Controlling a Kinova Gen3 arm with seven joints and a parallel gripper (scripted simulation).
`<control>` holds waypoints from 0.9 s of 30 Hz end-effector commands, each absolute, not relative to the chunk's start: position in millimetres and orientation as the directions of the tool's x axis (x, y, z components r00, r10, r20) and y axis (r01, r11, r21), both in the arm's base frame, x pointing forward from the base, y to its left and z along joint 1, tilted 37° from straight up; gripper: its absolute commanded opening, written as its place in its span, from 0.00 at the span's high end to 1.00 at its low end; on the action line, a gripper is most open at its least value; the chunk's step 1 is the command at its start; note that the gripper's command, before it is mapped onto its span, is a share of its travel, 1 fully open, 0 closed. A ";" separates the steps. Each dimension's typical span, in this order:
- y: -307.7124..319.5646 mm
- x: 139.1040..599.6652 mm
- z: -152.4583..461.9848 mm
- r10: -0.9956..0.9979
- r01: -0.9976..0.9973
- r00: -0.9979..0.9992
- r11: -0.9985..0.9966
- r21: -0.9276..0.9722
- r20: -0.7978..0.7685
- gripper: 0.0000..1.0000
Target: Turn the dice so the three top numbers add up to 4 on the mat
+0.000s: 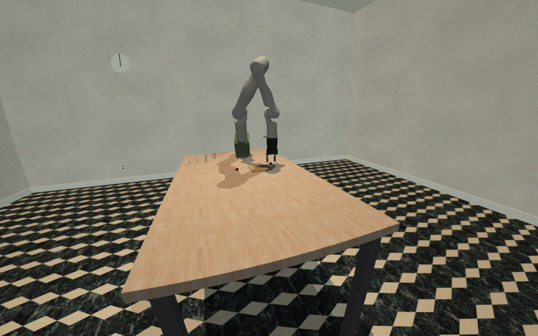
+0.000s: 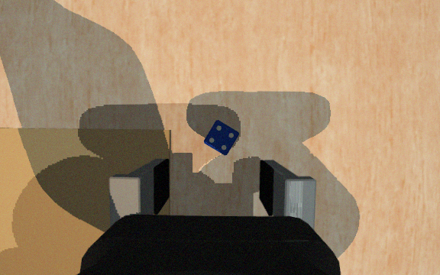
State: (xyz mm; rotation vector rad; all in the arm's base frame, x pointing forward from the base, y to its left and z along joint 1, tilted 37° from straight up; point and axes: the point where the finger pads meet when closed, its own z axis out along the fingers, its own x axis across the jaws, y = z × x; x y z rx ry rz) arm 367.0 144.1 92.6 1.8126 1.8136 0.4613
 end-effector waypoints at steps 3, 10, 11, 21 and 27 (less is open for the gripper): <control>145.4 365.0 96.3 0.991 0.809 0.039 0.042 0.586 -0.125 0.00; 147.1 357.1 107.1 0.991 0.809 0.039 0.042 0.586 -0.125 0.00; 147.4 355.5 109.2 0.991 0.809 0.039 0.042 0.586 -0.125 0.00; 150.5 341.1 128.9 0.991 0.809 0.039 0.042 0.586 -0.125 0.00; 153.0 329.4 144.9 0.991 0.809 0.039 0.042 0.586 -0.125 0.00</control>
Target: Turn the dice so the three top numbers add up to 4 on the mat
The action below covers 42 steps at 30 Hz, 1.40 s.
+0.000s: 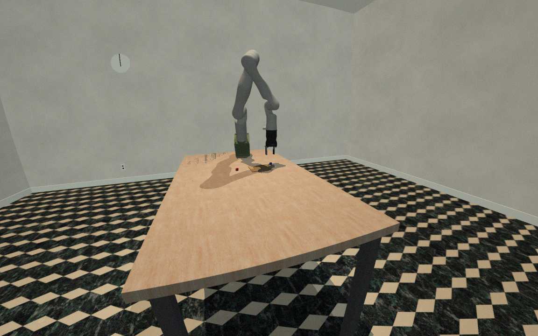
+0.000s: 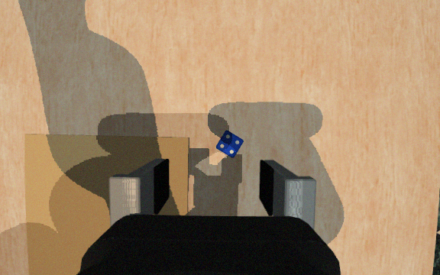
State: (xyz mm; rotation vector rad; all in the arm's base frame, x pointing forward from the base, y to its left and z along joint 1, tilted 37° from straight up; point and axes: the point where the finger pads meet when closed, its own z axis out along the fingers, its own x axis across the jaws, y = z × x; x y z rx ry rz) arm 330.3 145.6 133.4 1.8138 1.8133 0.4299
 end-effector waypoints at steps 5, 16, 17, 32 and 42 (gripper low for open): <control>154.2 323.8 152.6 0.991 0.809 0.039 0.042 0.586 -0.125 0.00; 157.6 307.5 174.8 0.991 0.809 0.039 0.042 0.586 -0.125 0.00; 157.8 306.5 176.2 0.991 0.809 0.039 0.042 0.586 -0.125 0.00; 159.0 300.8 183.9 0.991 0.809 0.039 0.042 0.586 -0.125 0.00; 159.0 300.8 183.9 0.991 0.809 0.039 0.042 0.586 -0.125 0.00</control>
